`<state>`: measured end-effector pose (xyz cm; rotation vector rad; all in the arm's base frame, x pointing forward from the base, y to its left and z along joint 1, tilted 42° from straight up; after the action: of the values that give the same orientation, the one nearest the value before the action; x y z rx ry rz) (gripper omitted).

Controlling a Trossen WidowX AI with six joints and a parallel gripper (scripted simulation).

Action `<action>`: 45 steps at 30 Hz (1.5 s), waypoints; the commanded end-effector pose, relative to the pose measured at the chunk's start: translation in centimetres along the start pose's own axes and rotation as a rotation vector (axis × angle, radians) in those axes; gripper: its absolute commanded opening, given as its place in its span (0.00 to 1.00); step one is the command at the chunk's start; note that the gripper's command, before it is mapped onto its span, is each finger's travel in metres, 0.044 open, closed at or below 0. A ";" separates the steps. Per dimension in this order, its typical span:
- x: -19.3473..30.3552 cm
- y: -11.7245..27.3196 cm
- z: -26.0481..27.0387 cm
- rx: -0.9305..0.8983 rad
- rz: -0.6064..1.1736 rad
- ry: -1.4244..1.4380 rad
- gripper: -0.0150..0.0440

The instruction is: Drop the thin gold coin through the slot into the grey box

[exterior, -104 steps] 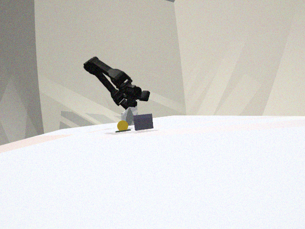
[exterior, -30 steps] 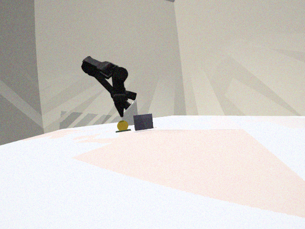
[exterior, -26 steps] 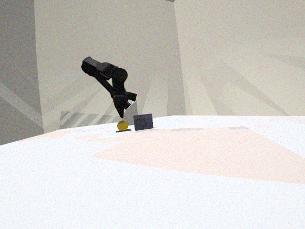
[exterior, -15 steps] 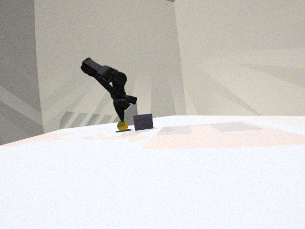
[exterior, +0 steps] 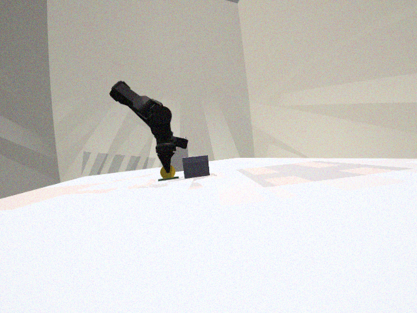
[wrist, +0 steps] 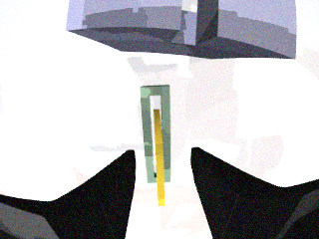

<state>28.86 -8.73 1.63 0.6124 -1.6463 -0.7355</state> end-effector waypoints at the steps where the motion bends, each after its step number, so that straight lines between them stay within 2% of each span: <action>1: 0.0 -0.9 0.2 -0.006 0.008 0.009 0.53; 8: 0.1 -1.7 0.3 -0.005 0.009 0.010 0.53; 14: 0.1 -1.7 0.3 -0.005 0.009 0.010 0.26; 26: 0.1 -1.6 0.3 -0.005 0.009 0.010 0.25; 45: -0.2 3.0 -0.2 -0.005 0.002 0.010 0.25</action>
<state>28.89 -7.14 2.93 0.6071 -1.6249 -0.7337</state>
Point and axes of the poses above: the point midway between the two fingers, 35 mm back from their tips, its own y axis back along the fingers, its own z axis across the jaws, x = y × z, the point moved 3 cm from there along y, back along the fingers, and after that the axes turned 9 degrees about -y, right-handed, at the moved point
